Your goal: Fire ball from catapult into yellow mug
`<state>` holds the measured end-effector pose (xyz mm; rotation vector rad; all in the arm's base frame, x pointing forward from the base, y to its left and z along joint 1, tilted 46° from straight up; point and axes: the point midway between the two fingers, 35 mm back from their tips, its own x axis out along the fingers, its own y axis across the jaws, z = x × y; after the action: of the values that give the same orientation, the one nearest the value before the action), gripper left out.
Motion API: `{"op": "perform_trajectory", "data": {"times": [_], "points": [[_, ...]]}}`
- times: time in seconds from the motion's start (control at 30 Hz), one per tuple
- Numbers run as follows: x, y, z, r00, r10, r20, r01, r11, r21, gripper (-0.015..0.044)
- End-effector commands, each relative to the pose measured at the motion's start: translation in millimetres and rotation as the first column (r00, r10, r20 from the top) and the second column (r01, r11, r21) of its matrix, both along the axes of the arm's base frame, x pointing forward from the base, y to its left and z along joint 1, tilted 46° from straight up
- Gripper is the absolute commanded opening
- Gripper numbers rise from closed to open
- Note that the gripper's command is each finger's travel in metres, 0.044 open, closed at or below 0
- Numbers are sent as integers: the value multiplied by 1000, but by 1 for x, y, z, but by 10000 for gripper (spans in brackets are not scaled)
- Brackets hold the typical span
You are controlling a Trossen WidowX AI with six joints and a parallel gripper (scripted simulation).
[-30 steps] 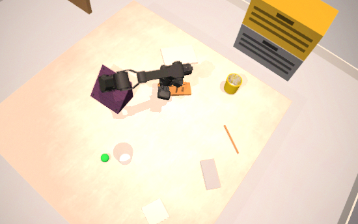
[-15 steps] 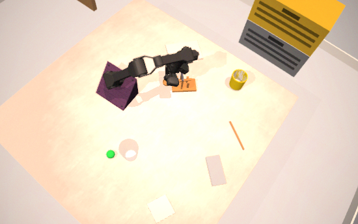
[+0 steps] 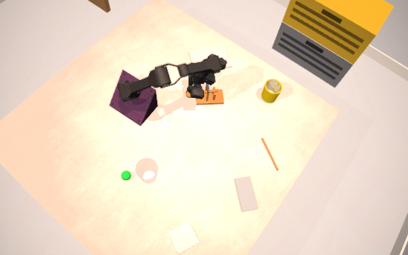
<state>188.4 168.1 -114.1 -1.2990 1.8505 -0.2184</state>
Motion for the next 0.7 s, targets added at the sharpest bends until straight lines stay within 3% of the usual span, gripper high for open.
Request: {"op": "perform_trajectory", "data": {"times": [0.0, 0.43, 0.67], "points": [[0, -6, -5, 1000, 5, -7, -6, 1000, -9, 0], [2, -7, -7, 1000, 0, 3, 0, 1000, 1, 0], [2, -7, -7, 1000, 0, 3, 0, 1000, 1, 184]]}}
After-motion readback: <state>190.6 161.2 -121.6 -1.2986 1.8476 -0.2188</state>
